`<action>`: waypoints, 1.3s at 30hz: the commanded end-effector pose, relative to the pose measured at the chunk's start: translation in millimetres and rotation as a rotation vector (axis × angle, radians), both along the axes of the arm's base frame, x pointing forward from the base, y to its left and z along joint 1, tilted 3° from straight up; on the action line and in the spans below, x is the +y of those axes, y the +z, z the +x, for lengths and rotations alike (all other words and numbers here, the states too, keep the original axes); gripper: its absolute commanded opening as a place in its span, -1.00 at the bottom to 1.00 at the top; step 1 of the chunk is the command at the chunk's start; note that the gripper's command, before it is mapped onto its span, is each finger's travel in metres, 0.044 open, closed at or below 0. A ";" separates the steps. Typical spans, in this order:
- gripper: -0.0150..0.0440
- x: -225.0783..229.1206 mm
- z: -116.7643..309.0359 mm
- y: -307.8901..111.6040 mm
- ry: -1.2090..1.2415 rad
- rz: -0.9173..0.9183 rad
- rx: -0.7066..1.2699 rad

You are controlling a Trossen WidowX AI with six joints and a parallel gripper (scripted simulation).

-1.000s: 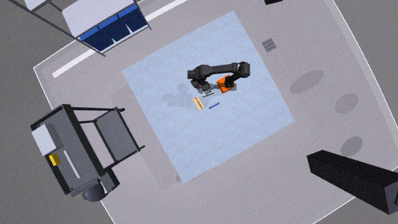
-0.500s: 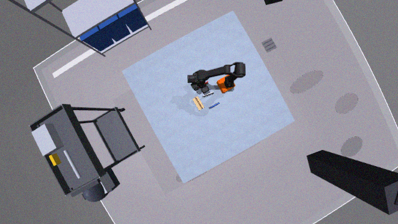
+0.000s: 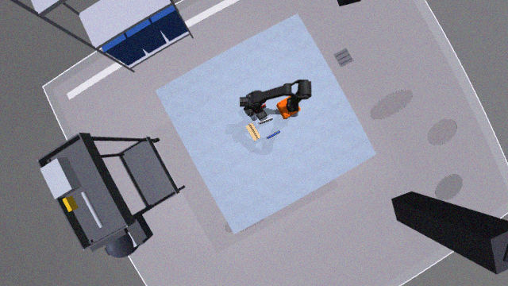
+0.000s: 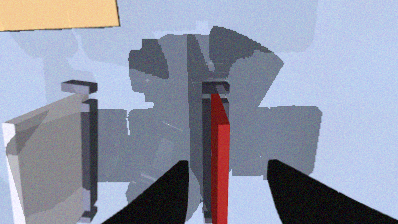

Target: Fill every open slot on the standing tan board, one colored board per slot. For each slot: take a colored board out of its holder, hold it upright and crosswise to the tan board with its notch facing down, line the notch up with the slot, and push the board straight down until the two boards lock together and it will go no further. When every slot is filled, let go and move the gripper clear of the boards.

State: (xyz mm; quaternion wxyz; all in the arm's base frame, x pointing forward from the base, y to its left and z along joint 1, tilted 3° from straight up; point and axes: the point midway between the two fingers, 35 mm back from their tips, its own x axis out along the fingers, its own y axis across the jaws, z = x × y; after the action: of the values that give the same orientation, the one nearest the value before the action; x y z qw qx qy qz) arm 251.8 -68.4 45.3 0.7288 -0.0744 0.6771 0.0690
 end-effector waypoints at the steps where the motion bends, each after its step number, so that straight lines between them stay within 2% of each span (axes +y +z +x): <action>1: 0.14 1.3 -1.0 -6.8 -0.003 0.007 0.005; 30: 0.14 1.9 1.0 -45.4 -0.003 0.007 0.005; 36: -0.39 1.9 1.0 -45.4 -0.003 0.007 0.005; 39: -0.46 1.9 1.0 -45.4 -0.003 0.007 0.005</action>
State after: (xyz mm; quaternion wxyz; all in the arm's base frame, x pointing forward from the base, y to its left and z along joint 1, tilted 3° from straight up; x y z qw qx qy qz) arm 252.7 -67.4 0.4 0.7268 -0.0735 0.6794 0.0700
